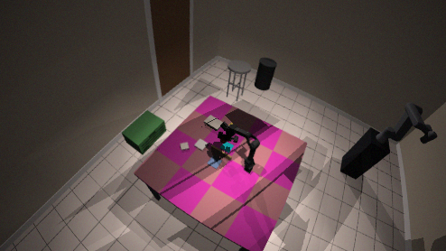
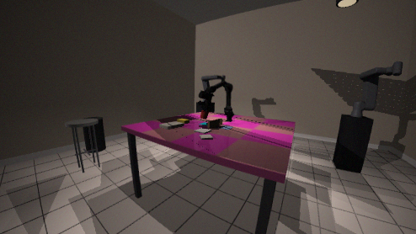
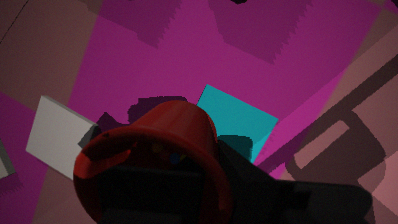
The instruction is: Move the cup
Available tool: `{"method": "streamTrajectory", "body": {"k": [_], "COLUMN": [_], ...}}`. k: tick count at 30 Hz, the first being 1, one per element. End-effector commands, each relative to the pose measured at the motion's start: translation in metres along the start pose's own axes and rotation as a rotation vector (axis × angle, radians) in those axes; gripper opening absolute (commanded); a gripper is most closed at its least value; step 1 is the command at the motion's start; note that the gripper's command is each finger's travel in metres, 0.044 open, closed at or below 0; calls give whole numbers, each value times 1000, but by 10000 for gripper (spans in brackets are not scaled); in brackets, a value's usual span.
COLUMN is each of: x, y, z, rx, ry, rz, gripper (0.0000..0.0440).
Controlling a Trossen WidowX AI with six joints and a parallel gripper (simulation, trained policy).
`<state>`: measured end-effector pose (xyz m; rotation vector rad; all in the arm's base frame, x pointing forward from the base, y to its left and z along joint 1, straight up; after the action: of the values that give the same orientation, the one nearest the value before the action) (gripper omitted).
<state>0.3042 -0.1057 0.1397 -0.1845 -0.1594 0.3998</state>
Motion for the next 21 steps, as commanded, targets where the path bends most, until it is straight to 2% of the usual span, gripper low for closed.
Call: {"method": "streamTrajectory", "body": {"k": [1, 15, 21], "x": [-8, -33, -41], "y": [2, 19, 20], "z": [-12, -44, -50], "rx": [-1, 26, 21], "ry": [9, 50, 52], "rz": [-2, -19, -34], "gripper": [2, 8, 60]}}
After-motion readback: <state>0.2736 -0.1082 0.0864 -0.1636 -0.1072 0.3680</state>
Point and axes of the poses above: the point midway between the two fingers, 35 mm back from their tips, its own z axis back along the fingers, its own x axis across the jaws, y = z × x, the point moved 2 cm from there along z, back along the fingers, and after that the axes turned 3 degrees about z, right-handed, at the moved point
